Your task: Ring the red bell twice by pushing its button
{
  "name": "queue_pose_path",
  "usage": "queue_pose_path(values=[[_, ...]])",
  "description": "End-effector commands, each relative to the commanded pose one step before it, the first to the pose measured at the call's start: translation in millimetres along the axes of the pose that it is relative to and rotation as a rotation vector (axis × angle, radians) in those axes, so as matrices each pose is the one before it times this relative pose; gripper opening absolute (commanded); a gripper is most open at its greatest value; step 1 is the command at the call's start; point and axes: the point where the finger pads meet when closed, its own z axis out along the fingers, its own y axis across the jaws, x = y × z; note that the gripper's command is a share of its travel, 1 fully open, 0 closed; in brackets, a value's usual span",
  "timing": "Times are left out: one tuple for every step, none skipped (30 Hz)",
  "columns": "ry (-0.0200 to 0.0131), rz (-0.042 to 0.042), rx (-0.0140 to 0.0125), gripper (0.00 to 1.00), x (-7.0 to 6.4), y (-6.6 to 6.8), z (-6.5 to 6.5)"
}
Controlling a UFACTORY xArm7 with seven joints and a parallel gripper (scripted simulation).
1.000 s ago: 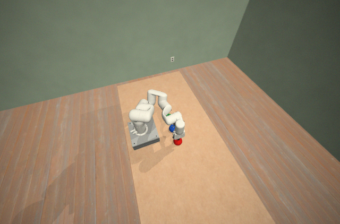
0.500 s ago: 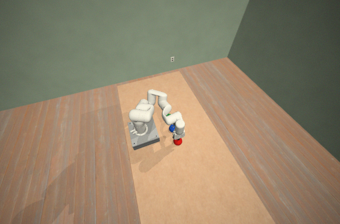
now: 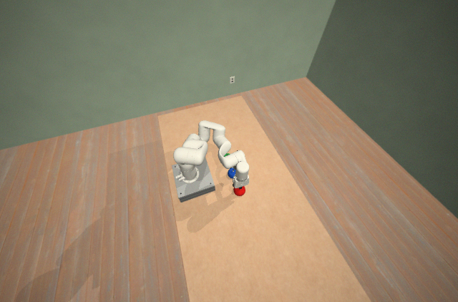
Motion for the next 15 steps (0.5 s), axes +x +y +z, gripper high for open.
queue_pose_path(values=[[-0.00157, 0.00049, -0.00327, 0.00, -0.14, 0.34, -2.12], [0.00000, 0.00000, 0.00000, 0.00, 0.00, 0.00, -0.22], [0.00000, 0.00000, 0.00000, 0.00, 0.00, 0.00, -0.22], [0.00000, 0.00000, 0.00000, 0.00, 0.00, 0.00, -0.22], [0.00000, 0.00000, 0.00000, 0.00, 0.00, 0.00, -0.22], [0.00000, 0.00000, 0.00000, 0.00, 0.00, 0.00, -0.22], [0.00000, 0.00000, 0.00000, 0.00, 0.00, 0.00, 0.00], [0.00000, 0.00000, 0.00000, 0.00, 0.00, 0.00, 0.00], [0.00000, 0.00000, 0.00000, 0.00, 0.00, 0.00, -0.21], [0.00000, 0.00000, 0.00000, 0.00, 0.00, 0.00, -0.21], [0.00000, 0.00000, 0.00000, 0.00, 0.00, 0.00, -0.20], [0.00000, 0.00000, 0.00000, 0.00, 0.00, 0.00, -0.20], [0.00000, 0.00000, 0.00000, 0.00, 0.00, 0.00, -0.19], [0.00000, 0.00000, 0.00000, 0.00, 0.00, 0.00, -0.18], [0.00000, 0.00000, 0.00000, 0.00, 0.00, 0.00, -0.18]])
